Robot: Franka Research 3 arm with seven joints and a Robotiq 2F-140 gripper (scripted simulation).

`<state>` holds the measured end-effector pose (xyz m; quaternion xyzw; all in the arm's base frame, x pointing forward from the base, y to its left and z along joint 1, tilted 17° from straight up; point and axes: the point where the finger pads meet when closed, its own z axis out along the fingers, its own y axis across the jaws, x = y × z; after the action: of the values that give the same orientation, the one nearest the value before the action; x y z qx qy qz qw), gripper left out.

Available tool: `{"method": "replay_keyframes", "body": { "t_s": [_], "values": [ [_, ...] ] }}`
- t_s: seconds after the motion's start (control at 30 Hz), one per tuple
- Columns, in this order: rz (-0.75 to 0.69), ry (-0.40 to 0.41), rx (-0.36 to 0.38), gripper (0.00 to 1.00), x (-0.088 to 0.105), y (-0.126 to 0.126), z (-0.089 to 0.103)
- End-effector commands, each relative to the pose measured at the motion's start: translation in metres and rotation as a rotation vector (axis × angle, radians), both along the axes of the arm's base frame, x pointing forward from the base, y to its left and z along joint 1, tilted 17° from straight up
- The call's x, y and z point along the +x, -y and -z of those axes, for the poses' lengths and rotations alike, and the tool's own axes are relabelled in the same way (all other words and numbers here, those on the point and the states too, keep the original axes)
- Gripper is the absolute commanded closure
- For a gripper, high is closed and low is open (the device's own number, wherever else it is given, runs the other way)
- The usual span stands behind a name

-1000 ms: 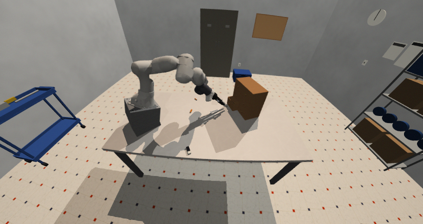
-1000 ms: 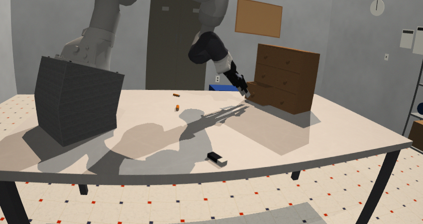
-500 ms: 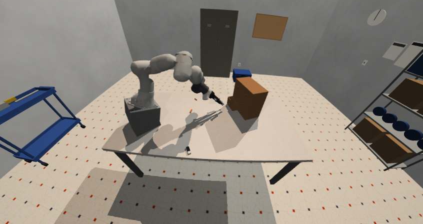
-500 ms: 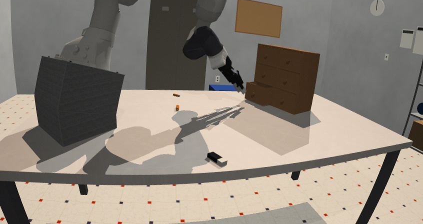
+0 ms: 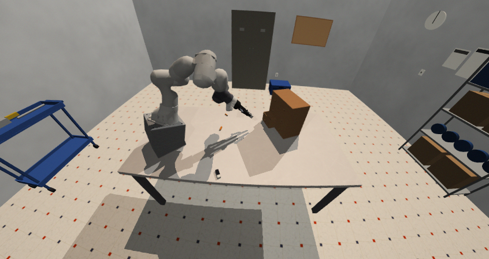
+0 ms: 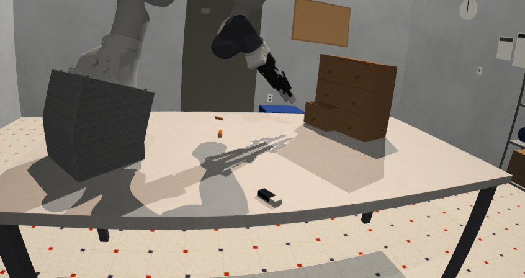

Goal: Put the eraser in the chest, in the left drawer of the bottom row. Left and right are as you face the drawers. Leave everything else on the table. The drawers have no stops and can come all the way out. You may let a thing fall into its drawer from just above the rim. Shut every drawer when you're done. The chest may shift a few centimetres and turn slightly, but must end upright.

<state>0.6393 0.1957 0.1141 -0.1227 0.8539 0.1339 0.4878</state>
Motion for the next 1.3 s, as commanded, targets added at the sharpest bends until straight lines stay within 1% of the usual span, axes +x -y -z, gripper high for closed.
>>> {"method": "replay_keyframes", "body": {
  "t_s": [0.0, 0.37, 0.47, 0.6, 0.87, 0.93, 1.27],
  "values": [
    [0.018, 0.003, 0.010, 0.72, -0.002, 0.005, -0.005],
    [0.015, -0.018, 0.003, 0.72, -0.005, 0.006, -0.006],
    [0.013, -0.039, -0.005, 0.72, -0.008, 0.007, -0.008],
    [0.007, -0.084, -0.020, 0.72, -0.015, 0.010, -0.013],
    [-0.009, -0.207, -0.063, 0.72, -0.035, 0.018, -0.023],
    [-0.009, -0.207, -0.063, 0.72, -0.035, 0.018, -0.023],
    [-0.023, -0.329, -0.107, 0.72, -0.054, 0.027, -0.035]
  ]
}}
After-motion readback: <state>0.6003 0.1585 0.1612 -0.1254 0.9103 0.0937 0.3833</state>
